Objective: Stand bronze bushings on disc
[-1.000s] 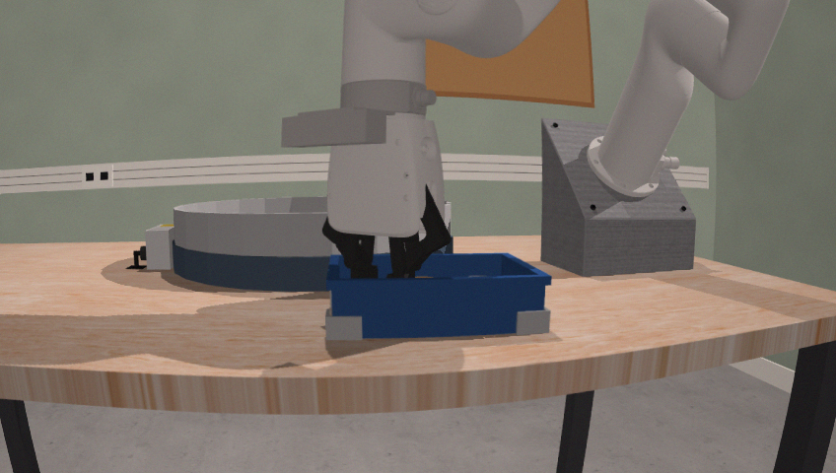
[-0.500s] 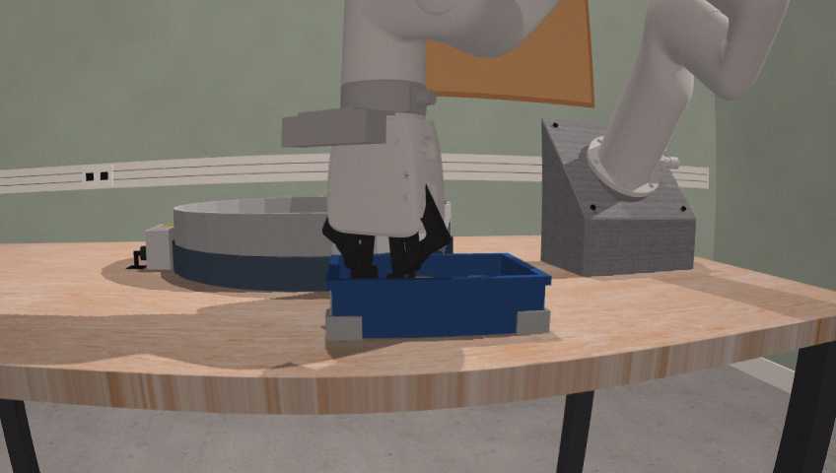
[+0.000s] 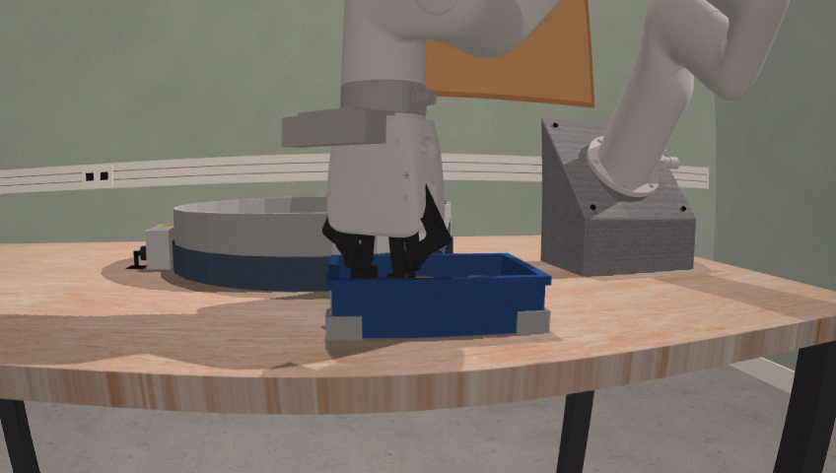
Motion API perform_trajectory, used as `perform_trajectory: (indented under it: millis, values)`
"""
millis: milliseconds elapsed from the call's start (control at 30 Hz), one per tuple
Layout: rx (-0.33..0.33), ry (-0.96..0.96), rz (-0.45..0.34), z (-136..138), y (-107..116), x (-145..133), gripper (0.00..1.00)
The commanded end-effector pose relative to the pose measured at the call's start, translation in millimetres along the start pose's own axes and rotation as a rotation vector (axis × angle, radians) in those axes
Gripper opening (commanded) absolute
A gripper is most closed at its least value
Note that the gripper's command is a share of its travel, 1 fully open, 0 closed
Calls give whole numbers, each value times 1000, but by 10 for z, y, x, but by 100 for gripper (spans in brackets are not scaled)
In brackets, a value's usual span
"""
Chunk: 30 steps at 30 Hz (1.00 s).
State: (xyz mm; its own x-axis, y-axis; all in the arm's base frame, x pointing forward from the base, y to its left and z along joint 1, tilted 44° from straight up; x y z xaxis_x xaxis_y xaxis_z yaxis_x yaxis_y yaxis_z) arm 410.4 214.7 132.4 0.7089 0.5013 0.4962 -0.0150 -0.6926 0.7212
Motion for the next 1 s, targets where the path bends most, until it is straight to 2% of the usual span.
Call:
perform_trajectory:
  millis: [0, 500, 967]
  values:
    - [-2, 1, 2, 3, 9, 9, 0]
    - [-2, 1, 2, 3, 75, 9, 0]
    - [-2, 1, 2, 4, 567, 8, 0]
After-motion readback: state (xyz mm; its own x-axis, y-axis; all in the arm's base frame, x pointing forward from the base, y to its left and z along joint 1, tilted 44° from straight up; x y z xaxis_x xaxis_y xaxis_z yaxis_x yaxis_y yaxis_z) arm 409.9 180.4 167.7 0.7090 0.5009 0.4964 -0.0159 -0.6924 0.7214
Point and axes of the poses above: the point where the finger pads meet when closed, its own y axis back along the fingers, its own z axis across the jaws, x = y × z, the point moved 6 cm from there along y, back along the fingers, and after that the axes turned 2 degrees about y, right-handed, at the moved point
